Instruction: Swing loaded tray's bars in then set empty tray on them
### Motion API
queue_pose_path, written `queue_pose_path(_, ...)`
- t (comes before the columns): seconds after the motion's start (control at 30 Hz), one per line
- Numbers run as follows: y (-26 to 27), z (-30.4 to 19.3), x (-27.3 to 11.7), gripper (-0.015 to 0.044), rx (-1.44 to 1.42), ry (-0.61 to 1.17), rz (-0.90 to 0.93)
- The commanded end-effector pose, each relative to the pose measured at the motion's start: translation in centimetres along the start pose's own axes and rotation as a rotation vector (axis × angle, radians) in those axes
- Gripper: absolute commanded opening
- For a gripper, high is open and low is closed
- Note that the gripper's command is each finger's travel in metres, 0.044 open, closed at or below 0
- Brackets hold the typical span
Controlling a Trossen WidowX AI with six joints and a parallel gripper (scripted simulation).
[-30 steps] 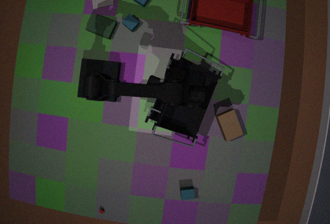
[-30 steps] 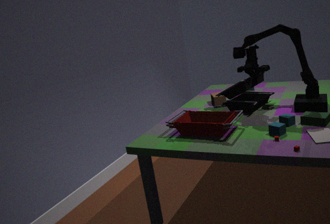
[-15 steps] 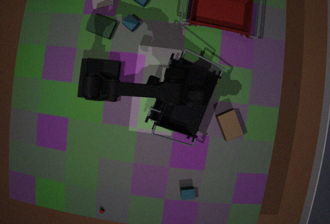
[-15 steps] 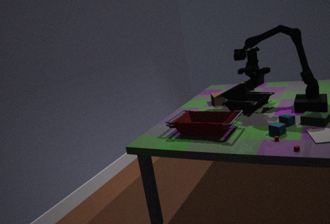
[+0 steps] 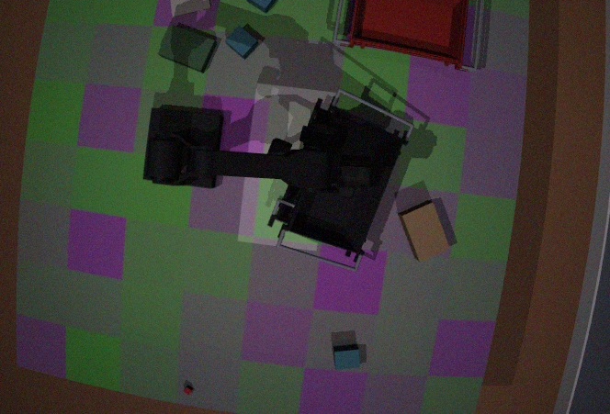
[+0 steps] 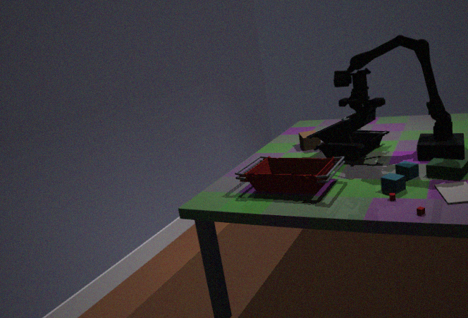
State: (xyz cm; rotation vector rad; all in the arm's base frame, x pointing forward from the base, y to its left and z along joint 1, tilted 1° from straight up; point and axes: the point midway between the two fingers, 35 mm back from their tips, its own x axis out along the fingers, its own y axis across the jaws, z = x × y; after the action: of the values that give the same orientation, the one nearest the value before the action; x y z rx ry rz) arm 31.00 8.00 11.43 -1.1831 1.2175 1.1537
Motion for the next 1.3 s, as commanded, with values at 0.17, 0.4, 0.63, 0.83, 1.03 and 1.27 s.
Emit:
queue_pose_path(0.17, 0.8, 0.0, 0.8, 0.0000, 0.003, 0.000, 0.012)
queue_pose_path(0.4, 1.0, 0.0, 1.1, 0.0000, 0.003, -0.001, 0.012)
queue_pose_path(0.63, 1.2, 0.0, 1.6, 0.0000, 0.003, -0.001, 0.012)
queue_pose_path(0.83, 1.4, 0.0, 1.9, 0.0000, 0.003, -0.001, 0.012)
queue_pose_path(1.03, 1.4, 0.0, 1.9, 0.0000, 0.003, -0.001, 0.012)
queue_pose_path(1.27, 1.6, 0.0, 2.4, 0.0000, 0.003, -0.001, 0.013)
